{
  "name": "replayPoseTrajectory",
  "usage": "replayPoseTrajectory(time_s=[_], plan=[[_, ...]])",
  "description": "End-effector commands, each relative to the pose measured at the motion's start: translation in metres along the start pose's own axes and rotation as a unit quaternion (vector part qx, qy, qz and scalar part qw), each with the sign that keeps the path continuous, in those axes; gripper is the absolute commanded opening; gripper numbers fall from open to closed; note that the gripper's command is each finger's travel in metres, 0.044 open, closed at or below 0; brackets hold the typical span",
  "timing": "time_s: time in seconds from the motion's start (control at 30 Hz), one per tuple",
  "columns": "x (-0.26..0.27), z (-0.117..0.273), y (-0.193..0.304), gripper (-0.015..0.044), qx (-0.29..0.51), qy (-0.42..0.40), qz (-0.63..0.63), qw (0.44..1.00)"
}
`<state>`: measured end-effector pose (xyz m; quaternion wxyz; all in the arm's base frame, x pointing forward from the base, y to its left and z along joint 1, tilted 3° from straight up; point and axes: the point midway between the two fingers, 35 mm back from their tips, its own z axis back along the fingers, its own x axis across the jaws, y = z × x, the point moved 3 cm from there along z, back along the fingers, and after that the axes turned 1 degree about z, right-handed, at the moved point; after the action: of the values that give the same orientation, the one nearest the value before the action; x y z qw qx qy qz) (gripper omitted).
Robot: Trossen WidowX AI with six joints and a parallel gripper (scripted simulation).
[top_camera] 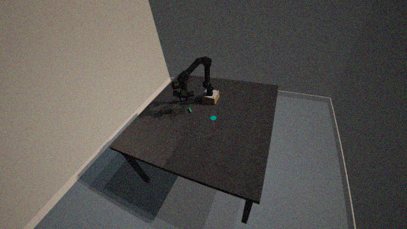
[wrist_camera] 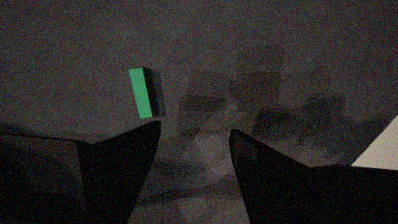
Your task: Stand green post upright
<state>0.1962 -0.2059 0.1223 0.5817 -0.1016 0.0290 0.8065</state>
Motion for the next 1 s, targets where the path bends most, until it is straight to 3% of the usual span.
replayPoseTrajectory(time_s=[0.0,0.27,0.53,0.73,0.97], plan=[[0.030,-0.008,-0.011,0.0233,0.002,-0.090,0.094,0.992],[0.036,-0.011,-0.013,0.0233,0.002,-0.107,0.111,0.988],[0.058,-0.116,-0.010,0.0233,0.002,-0.107,0.111,0.988],[0.062,-0.124,-0.009,0.0233,0.002,-0.107,0.111,0.988],[0.062,-0.124,-0.009,0.0049,0.002,-0.107,0.111,0.988]])
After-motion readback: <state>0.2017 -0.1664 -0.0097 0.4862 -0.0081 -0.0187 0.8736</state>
